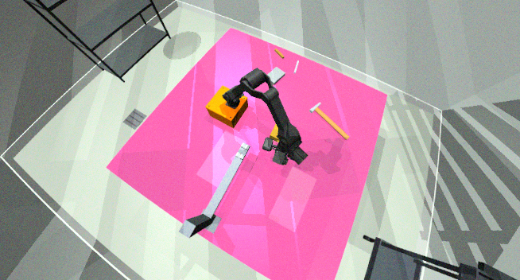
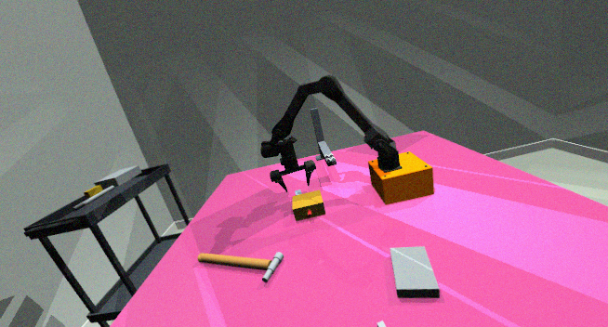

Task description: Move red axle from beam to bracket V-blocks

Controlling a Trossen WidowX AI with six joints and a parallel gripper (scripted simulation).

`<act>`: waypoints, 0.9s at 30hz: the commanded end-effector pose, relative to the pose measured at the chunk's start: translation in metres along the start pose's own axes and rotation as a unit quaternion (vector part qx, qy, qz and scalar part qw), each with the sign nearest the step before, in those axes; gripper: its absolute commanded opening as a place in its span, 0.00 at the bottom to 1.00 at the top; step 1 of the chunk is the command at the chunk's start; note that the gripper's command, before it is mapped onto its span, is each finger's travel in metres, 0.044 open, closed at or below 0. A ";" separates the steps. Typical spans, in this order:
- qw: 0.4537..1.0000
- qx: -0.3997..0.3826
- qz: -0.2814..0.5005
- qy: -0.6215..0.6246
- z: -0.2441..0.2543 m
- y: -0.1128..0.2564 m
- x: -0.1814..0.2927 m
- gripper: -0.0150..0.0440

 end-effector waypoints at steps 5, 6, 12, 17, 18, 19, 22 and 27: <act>1.000 -0.007 -0.004 -0.001 0.001 0.014 0.000 1.00; 1.000 -0.007 -0.004 -0.001 0.001 0.016 0.000 1.00; 1.000 -0.007 -0.004 -0.001 0.001 0.022 0.000 1.00; 1.000 -0.007 -0.004 -0.001 0.001 0.027 0.000 1.00; 1.000 -0.007 -0.004 -0.001 0.001 0.028 0.000 1.00; 1.000 -0.007 -0.004 -0.001 0.001 0.029 0.000 1.00; 1.000 0.000 0.000 -0.002 0.001 0.023 0.003 1.00; 1.000 -0.001 0.001 -0.016 0.006 0.024 0.058 1.00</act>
Point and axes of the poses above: the point midway between the two fingers, 35 mm back from their tips, its own y axis back along the fingers, its own z axis across the jaws, x = y × z, the point moved 10 cm from there along y, back along the fingers, and after that the axes turned 3 degrees about -y, right-handed, at the moved point
